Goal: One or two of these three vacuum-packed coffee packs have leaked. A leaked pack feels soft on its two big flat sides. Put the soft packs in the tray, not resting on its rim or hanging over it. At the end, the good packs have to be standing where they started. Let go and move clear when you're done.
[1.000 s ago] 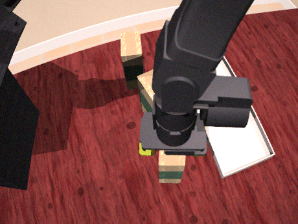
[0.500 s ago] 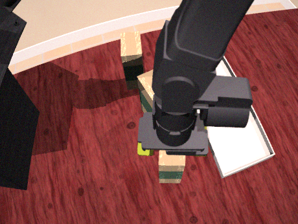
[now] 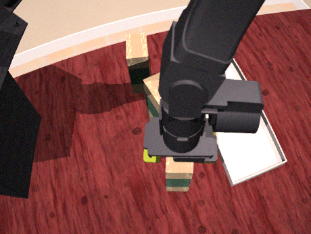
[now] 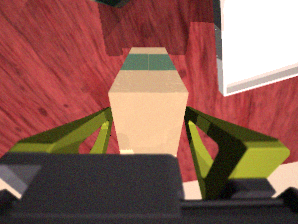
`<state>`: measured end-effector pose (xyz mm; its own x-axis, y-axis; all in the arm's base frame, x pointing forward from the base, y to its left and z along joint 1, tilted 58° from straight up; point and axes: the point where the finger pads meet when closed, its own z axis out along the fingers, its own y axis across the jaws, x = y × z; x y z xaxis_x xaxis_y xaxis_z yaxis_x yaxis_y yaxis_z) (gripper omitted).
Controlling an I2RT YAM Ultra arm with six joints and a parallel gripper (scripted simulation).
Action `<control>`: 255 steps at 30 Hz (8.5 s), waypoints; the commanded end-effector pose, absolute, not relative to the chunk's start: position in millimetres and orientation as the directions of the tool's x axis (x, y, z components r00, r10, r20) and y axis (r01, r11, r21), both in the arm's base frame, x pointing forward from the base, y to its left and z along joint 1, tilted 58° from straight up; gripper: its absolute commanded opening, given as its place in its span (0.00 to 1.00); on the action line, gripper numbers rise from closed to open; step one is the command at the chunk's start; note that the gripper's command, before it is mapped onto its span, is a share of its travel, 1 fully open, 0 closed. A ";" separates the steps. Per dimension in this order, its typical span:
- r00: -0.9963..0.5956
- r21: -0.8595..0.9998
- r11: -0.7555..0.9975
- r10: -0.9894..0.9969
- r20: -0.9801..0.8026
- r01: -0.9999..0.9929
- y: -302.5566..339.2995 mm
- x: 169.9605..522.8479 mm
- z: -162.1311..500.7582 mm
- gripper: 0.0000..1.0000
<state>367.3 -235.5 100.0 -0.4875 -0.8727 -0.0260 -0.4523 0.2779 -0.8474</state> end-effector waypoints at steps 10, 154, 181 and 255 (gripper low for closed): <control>-0.476 -0.854 0.273 -0.879 -0.033 -0.443 -231.8 371.6 106.1 0.76; -0.160 -0.731 -0.224 -0.895 0.416 -0.645 -85.5 382.1 98.1 0.76; -0.185 -0.749 -0.223 -0.889 0.419 -0.624 -106.1 410.9 90.4 0.76; -0.176 -0.746 -0.226 -0.891 0.418 -0.627 -109.2 421.2 82.3 0.23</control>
